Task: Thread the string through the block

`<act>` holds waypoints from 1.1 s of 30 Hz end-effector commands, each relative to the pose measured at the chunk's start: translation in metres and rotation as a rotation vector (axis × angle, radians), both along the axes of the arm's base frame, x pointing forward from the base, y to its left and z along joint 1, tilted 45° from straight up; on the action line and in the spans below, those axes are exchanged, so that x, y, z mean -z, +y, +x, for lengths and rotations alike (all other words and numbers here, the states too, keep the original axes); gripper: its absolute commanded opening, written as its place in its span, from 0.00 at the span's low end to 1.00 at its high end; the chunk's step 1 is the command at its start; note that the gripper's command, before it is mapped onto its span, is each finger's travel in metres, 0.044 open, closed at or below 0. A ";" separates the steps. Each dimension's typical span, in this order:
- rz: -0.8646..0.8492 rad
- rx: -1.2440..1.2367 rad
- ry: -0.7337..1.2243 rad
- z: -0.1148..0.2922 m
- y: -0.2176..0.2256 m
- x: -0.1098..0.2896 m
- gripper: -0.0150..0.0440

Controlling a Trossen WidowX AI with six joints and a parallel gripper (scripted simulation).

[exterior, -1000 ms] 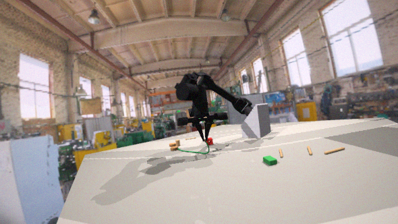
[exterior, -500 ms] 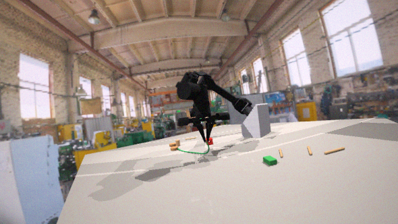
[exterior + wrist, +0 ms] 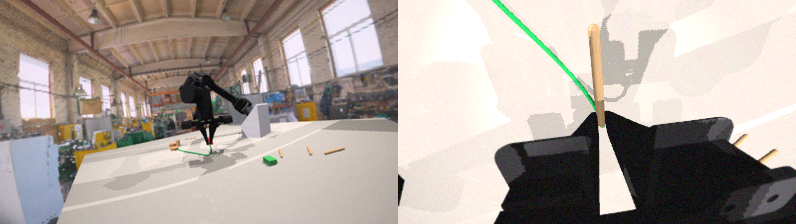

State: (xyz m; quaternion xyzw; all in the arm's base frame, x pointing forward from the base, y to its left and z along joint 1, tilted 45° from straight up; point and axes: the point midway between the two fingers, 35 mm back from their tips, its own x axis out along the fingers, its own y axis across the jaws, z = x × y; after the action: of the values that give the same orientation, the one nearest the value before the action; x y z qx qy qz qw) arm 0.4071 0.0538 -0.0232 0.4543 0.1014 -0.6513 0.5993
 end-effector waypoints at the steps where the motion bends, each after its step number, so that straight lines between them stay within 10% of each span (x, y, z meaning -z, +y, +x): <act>1: 0.004 -0.004 0.000 -0.004 -0.002 0.001 0.25; 33: 0.001 -0.003 0.002 -0.031 -0.024 0.022 0.25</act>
State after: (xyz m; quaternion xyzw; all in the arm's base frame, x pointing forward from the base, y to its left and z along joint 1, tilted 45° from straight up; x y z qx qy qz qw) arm 0.3790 0.0325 -0.0462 0.4535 0.1033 -0.6529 0.5979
